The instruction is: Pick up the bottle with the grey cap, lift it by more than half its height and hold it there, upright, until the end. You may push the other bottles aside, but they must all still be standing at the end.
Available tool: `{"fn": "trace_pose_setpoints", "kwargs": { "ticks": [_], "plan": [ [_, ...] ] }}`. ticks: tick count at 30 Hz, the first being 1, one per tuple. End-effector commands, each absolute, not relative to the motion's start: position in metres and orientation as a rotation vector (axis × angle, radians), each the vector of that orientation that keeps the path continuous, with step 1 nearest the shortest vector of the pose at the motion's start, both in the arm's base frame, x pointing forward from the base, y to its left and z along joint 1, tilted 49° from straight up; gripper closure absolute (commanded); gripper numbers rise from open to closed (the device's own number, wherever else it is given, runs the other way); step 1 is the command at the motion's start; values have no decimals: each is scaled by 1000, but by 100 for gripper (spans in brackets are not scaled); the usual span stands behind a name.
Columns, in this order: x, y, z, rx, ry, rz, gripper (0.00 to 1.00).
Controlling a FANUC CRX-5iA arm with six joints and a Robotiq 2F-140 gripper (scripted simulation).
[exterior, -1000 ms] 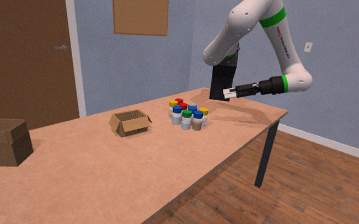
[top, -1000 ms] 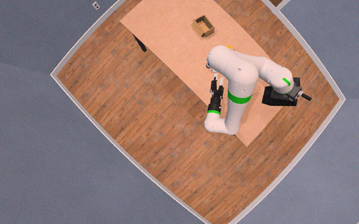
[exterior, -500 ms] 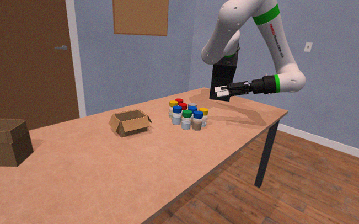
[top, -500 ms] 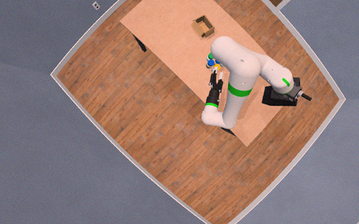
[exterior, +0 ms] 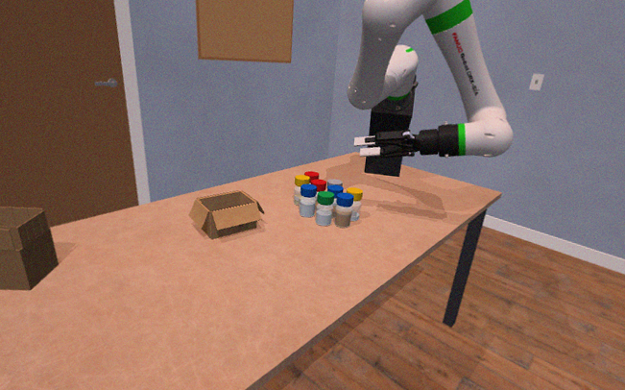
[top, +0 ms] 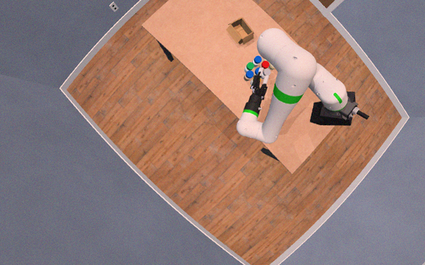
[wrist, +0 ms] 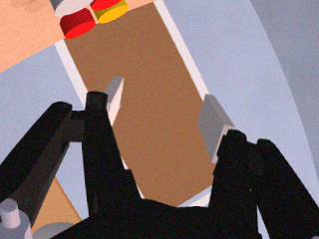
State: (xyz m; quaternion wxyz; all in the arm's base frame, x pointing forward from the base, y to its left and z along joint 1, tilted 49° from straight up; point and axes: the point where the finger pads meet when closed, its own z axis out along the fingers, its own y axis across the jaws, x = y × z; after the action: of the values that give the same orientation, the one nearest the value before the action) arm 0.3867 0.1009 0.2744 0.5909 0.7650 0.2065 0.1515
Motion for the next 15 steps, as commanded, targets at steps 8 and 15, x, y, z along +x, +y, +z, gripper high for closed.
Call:
{"fn": "trace_pose_setpoints", "kwargs": {
  "ticks": [8, 15],
  "plan": [
    [391, 3, 299, 1873, 310, 292, 49],
    [354, -78, 306, 1940, 114, 241, 49]
  ]
}}
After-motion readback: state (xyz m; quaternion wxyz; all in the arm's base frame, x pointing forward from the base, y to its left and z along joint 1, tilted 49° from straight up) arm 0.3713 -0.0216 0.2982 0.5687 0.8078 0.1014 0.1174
